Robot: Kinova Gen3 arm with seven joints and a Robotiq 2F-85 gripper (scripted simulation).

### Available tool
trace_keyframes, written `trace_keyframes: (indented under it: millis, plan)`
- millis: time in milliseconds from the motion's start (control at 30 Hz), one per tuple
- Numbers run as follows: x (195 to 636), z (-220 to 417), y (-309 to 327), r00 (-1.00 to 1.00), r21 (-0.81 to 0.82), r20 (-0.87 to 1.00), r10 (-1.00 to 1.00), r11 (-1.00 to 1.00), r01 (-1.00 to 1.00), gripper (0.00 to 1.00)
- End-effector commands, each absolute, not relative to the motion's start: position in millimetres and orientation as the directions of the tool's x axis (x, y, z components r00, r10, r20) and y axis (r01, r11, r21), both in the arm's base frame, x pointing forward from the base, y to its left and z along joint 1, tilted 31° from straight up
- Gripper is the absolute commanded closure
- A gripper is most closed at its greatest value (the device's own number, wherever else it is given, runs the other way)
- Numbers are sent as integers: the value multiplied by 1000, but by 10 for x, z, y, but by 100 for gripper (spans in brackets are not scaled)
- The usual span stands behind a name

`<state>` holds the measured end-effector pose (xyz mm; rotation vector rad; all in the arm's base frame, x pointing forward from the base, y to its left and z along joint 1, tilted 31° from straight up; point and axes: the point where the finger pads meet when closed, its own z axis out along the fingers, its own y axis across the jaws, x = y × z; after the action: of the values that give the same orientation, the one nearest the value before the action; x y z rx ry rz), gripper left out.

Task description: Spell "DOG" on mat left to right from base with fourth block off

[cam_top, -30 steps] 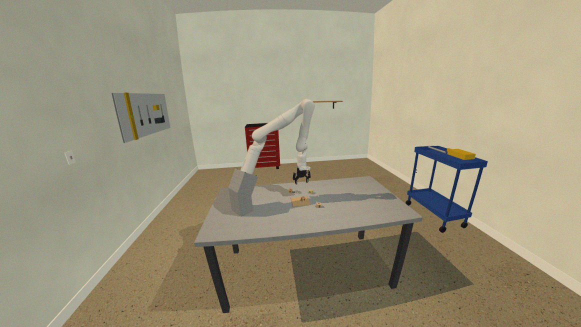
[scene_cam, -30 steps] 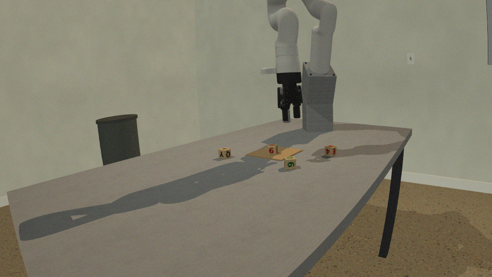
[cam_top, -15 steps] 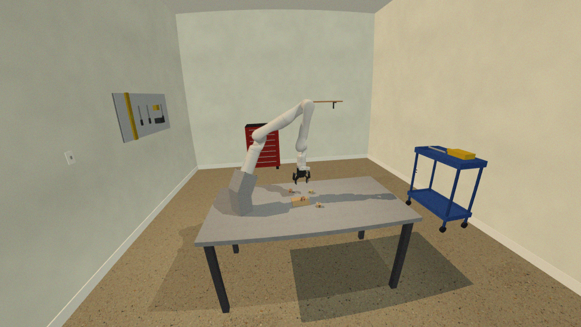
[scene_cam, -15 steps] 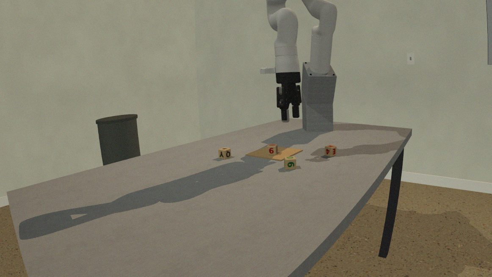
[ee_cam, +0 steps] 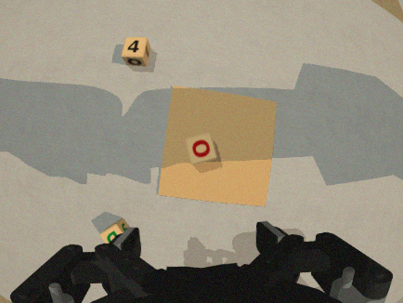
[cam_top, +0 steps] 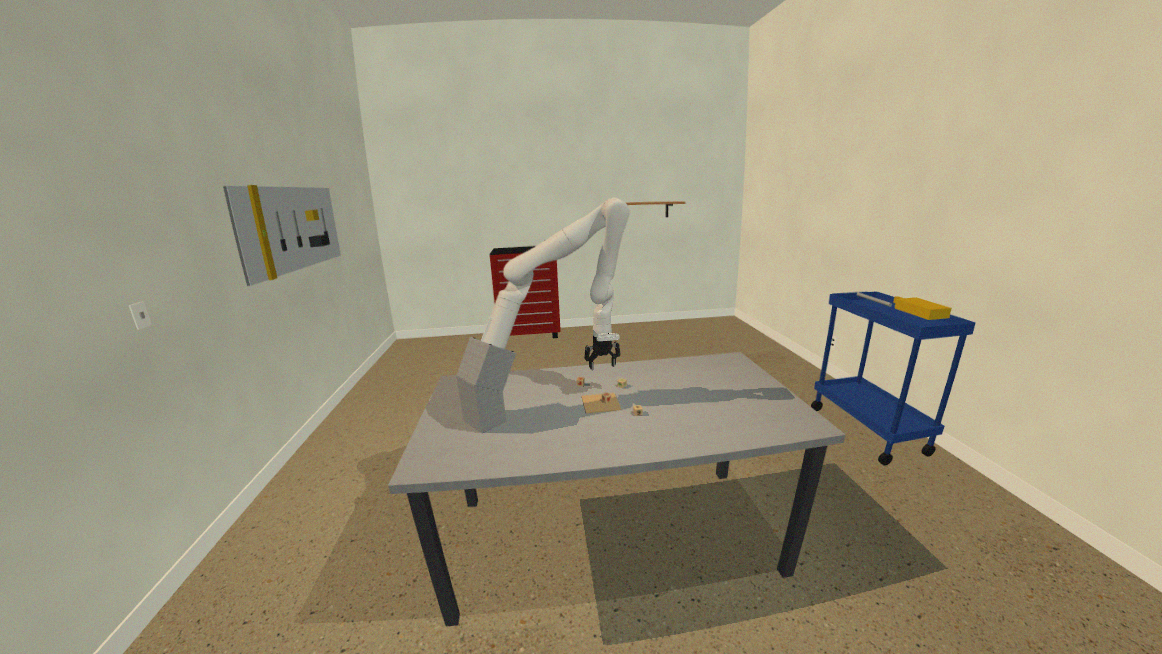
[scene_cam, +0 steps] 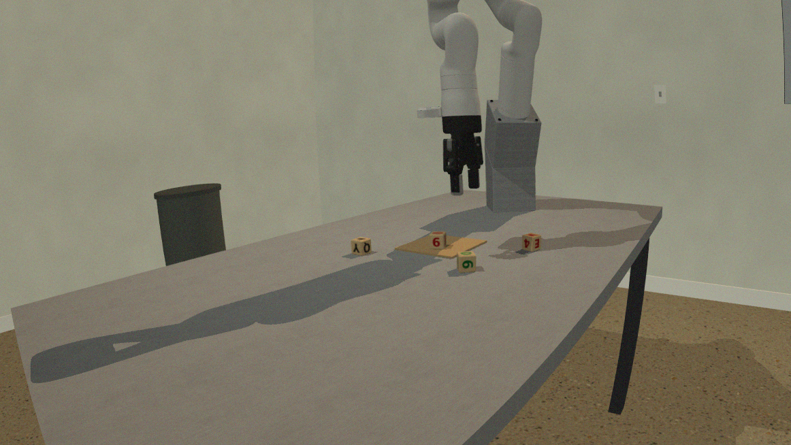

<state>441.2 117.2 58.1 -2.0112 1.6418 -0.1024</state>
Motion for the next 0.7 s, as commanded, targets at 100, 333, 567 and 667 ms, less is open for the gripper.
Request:
trace_keyframes:
  millis: [100,333,567,667]
  plan:
    - [4411,573,1130,257,-453,-263,-930,-116,-884,0]
    - [4398,562,1102,256,-454,-260,-931,-116,-884,0]
    - [4389,555,1082,255,-455,-258,-932,-116,-883,0]
    - [4383,549,1068,254,-455,-256,-933,-116,-883,0]
